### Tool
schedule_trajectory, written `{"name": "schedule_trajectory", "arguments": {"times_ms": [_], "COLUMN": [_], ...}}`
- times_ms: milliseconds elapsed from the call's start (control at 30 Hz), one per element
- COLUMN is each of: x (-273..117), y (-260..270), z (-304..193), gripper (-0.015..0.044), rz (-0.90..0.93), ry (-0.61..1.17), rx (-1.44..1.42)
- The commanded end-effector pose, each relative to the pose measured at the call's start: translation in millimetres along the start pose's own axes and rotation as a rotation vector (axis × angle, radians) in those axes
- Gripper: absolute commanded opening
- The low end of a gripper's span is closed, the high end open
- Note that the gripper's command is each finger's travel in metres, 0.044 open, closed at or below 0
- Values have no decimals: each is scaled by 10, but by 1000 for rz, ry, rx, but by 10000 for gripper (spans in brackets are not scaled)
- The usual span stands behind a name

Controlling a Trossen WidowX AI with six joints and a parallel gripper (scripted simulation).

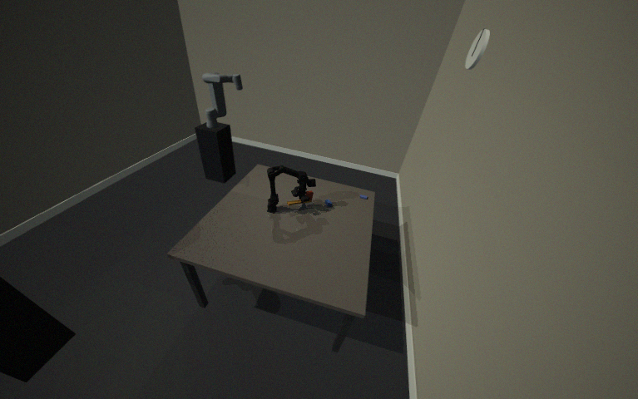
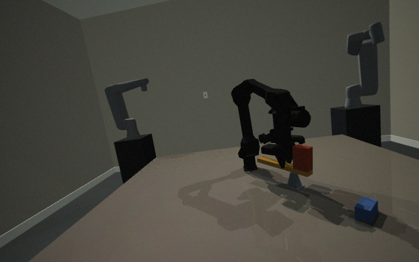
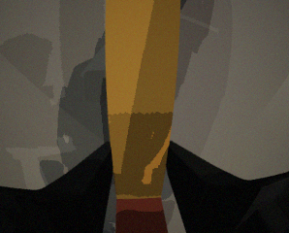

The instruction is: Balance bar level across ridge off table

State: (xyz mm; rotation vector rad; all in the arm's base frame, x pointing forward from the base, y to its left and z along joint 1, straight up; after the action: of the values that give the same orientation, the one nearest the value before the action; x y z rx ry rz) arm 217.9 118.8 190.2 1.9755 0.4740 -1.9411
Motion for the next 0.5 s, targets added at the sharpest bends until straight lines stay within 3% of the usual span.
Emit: {"name": "schedule_trajectory", "arguments": {"times_ms": [0,467], "x": [5,17], "y": [-2,-2], "z": [-3,0], "gripper": [0,0], "rz": [-3,-3], "ry": [3,3], "rx": [5,5]}}
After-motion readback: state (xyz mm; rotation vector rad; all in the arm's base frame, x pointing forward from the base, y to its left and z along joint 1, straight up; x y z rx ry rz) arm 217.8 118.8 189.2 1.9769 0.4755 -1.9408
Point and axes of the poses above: the point midway between the two fingers, 35 mm back from their tips, its own x axis out along the fingers, its own y axis across the jaws, z = x × y, the point moved 8 cm from there along -x, back along the fingers, and after that the axes turned 14 degrees about x, right-handed, at the moved point
